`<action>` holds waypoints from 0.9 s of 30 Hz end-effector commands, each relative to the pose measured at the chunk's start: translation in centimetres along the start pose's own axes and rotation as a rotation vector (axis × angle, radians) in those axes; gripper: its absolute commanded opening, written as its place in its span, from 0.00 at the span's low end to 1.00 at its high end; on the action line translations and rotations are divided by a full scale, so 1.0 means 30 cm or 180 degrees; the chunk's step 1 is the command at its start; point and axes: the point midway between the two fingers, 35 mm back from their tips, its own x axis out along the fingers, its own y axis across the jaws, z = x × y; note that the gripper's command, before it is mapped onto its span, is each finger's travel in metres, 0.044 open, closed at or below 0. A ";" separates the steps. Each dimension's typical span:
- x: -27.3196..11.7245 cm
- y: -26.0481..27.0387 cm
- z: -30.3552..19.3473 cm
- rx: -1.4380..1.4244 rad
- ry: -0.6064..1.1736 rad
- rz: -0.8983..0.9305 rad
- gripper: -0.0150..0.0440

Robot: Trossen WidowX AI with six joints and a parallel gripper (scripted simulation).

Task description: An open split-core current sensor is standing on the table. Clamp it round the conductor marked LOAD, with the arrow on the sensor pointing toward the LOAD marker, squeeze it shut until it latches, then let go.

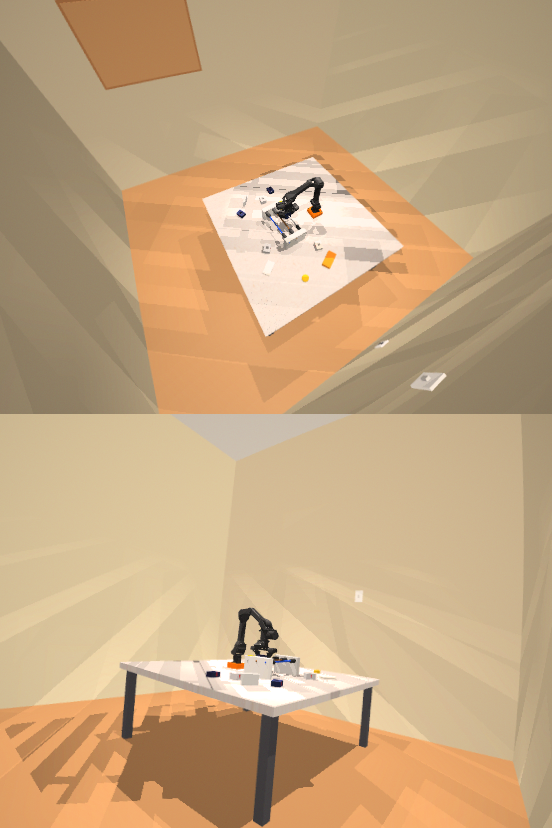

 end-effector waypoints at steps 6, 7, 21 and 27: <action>0.001 0.000 -0.001 -0.0002 0.0000 0.0001 0.56; 0.001 0.000 -0.001 -0.0002 0.0000 0.0001 0.51; -0.002 0.000 -0.001 -0.0003 -0.0001 0.0004 0.27; -0.002 -0.002 -0.001 -0.0001 0.0000 -0.0002 0.25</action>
